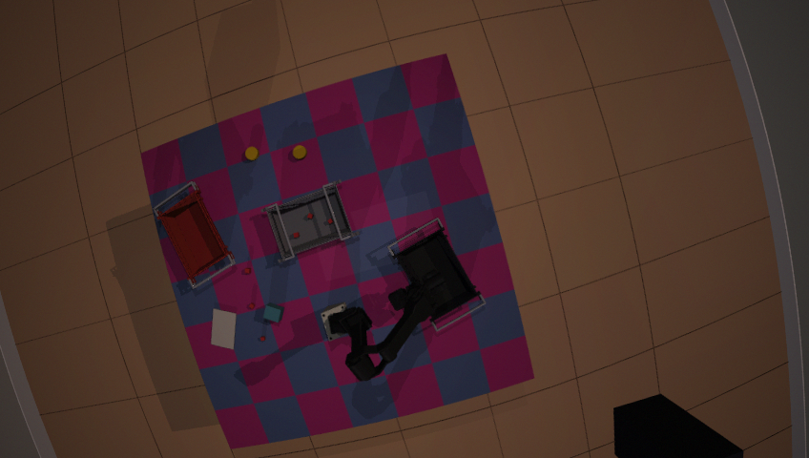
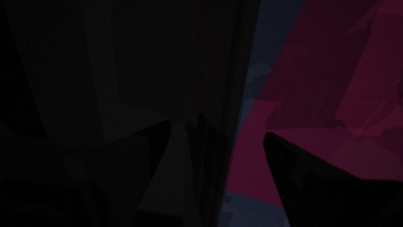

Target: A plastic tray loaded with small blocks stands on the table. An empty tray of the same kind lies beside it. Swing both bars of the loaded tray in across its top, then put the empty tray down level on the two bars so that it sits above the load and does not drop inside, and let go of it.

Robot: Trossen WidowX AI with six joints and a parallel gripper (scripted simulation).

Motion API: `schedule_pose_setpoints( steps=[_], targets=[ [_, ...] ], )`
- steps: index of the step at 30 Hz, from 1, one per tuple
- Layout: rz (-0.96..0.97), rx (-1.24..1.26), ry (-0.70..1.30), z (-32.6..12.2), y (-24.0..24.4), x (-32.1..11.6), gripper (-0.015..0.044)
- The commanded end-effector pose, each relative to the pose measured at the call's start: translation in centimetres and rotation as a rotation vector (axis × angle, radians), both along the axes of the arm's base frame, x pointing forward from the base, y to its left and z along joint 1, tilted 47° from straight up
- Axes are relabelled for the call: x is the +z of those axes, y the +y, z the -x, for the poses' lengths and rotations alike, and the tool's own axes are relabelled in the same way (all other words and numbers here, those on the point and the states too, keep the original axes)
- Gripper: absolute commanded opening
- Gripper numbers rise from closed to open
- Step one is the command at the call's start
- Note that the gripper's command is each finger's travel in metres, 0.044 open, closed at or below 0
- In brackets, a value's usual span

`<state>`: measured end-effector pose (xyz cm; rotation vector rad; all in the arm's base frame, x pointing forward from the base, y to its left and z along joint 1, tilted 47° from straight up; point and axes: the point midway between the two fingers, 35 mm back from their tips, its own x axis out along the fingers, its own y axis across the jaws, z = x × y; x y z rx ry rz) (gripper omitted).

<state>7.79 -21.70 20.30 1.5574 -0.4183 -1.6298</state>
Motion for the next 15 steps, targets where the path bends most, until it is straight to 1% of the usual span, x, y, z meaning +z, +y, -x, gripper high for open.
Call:
schedule_pose_setpoints(
  steps=[1, 6, 15],
  targets=[
    [-0.005, 0.007, 0.003, -0.09, 0.0, -0.19, 0.0279],
    [-0.005, 0.007, 0.003, -0.09, 0.0, -0.19, 0.0205],
    [-0.005, 0.007, 0.003, -0.09, 0.0, -0.19, 0.0145]
  ],
)
